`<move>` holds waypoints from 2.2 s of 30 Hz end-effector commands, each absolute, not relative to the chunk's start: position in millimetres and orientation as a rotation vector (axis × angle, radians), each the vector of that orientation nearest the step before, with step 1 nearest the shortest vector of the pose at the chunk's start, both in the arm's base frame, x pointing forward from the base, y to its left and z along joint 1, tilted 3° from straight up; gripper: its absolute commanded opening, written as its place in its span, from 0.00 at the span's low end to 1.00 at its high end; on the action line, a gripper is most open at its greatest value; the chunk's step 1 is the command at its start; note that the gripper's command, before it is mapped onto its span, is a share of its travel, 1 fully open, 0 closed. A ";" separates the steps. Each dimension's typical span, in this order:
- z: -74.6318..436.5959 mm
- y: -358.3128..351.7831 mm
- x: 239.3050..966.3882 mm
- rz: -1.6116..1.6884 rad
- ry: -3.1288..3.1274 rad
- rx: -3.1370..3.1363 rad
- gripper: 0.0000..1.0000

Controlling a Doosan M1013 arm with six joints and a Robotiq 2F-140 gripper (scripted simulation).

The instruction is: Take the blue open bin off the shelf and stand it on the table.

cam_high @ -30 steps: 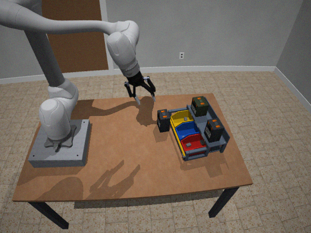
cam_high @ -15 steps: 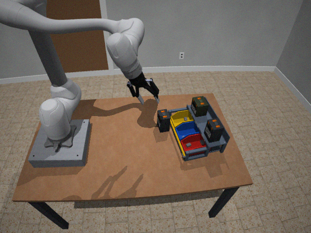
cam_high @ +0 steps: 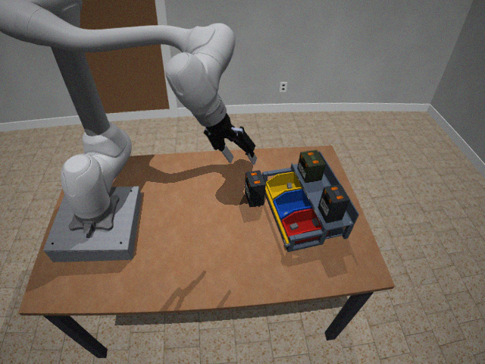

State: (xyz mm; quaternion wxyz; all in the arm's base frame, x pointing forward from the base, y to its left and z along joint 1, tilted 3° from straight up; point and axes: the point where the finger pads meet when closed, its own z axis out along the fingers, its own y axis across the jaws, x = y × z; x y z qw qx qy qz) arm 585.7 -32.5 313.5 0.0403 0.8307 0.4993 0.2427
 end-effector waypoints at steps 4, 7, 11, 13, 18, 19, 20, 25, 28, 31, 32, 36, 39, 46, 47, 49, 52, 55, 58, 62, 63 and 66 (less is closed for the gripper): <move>324.6 -51.6 597.1 0.867 1.204 2.734 0.57; 324.6 -51.6 597.1 0.867 1.204 2.734 0.57; 324.6 -51.6 597.1 0.867 1.204 2.734 0.57; 324.6 -51.6 597.1 0.867 1.204 2.734 0.57; 322.8 -48.5 595.2 0.914 1.066 2.798 0.57; 321.9 -47.0 594.3 0.936 0.994 2.828 0.57; 321.0 -45.5 593.4 0.958 0.922 2.856 0.57; 320.1 -44.1 592.4 0.980 0.848 2.882 0.57; 320.1 -44.1 592.4 0.980 0.848 2.882 0.57; 320.1 -44.1 592.4 0.980 0.848 2.882 0.57; 320.1 -44.1 592.4 0.980 0.848 2.882 0.57; 318.8 -41.8 591.1 1.041 0.621 2.951 0.57; 317.9 -40.2 590.1 1.079 0.465 2.987 0.57; 317.9 -40.2 590.1 1.079 0.465 2.987 0.57; 317.9 -40.2 590.1 1.079 0.465 2.987 0.57; 317.9 -40.2 590.1 1.079 0.465 2.987 0.57; 317.4 -39.4 589.7 1.115 0.306 3.015 0.57; 316.8 -38.2 589.0 1.164 0.061 3.043 0.57; 316.8 -38.2 589.0 1.164 0.061 3.043 0.57; 316.8 -38.2 589.0 1.164 0.061 3.043 0.57; 316.8 -38.2 589.0 1.164 0.061 3.043 0.57; 316.8 -38.2 589.0 1.164 0.061 3.043 0.57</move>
